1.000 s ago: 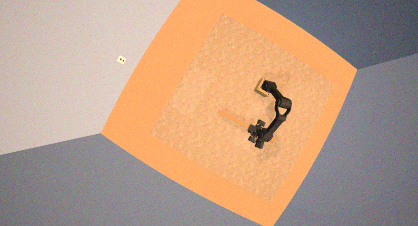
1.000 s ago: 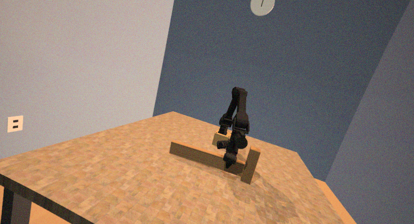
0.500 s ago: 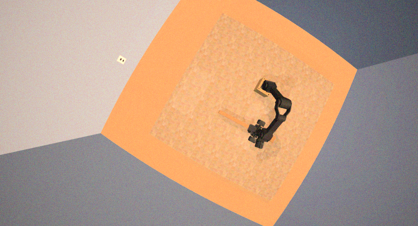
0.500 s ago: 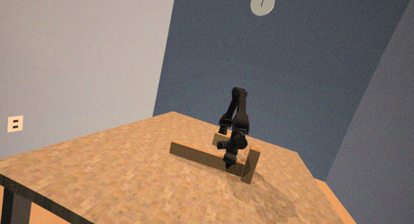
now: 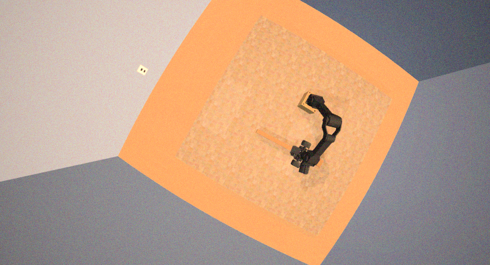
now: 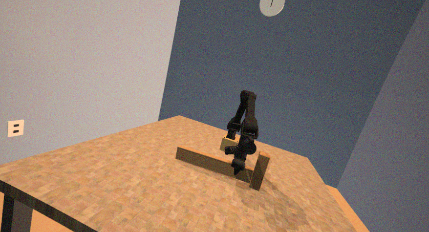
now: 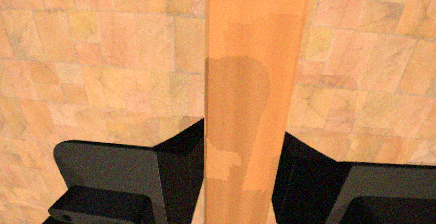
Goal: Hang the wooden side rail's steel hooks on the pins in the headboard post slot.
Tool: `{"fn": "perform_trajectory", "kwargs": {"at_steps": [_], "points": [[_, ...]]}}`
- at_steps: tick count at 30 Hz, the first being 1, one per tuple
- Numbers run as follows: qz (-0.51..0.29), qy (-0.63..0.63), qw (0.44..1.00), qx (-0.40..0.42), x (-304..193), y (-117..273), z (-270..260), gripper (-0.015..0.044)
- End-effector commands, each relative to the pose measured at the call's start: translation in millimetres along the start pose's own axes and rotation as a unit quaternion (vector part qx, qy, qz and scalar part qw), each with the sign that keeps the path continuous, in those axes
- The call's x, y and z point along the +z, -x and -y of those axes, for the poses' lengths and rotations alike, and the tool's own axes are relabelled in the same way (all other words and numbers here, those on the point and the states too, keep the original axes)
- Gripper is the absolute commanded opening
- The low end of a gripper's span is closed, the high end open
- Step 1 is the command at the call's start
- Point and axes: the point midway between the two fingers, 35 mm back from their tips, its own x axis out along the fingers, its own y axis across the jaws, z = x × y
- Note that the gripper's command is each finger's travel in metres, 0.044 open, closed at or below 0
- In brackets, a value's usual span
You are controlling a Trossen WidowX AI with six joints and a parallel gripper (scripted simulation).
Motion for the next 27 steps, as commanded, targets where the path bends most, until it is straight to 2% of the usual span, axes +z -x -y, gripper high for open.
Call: {"fn": "perform_trajectory", "kwargs": {"at_steps": [1,13,18,21,27], "points": [[-0.004,0.002,1.0,0.003,-2,-1,-2,0.0],[0.0,0.0,1.0,0.0,0,0,0,0.0315],[-0.002,0.001,1.0,0.002,0,23,0,0.044],[-0.004,0.002,1.0,0.003,0,39,0,0.044],[-0.004,0.002,1.0,0.003,2,40,0,0.044]]}}
